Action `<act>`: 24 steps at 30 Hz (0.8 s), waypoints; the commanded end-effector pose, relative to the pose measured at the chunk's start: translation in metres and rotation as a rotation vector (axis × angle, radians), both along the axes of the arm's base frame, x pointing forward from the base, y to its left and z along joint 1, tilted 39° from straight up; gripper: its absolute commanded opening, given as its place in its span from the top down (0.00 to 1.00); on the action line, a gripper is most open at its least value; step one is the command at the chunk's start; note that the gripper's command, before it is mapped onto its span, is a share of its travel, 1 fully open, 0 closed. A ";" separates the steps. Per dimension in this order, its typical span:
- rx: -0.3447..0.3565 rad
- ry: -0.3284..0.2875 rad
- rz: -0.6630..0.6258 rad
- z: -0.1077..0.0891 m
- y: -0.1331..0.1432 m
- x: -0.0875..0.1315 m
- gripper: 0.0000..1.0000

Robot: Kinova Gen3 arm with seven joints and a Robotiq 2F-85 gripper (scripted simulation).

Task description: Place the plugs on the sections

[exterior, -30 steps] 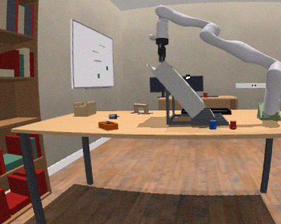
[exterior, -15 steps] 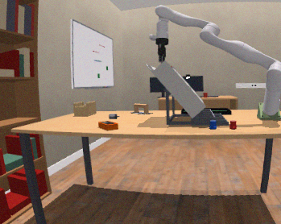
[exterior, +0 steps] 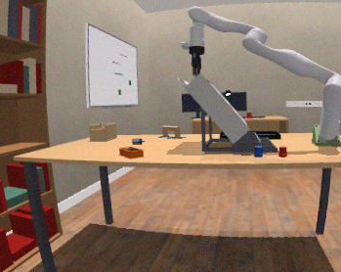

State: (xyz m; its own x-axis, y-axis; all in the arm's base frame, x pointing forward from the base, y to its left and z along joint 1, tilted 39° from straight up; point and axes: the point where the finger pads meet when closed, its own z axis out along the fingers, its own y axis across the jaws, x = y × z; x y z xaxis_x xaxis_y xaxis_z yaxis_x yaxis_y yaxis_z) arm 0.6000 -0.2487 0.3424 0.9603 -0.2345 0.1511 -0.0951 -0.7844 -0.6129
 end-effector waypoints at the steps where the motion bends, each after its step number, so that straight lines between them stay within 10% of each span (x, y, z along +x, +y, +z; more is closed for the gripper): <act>1: -0.001 -0.002 -0.001 0.001 -0.001 0.000 0.00; 24: 0.015 0.051 0.043 0.024 -0.019 -0.005 0.00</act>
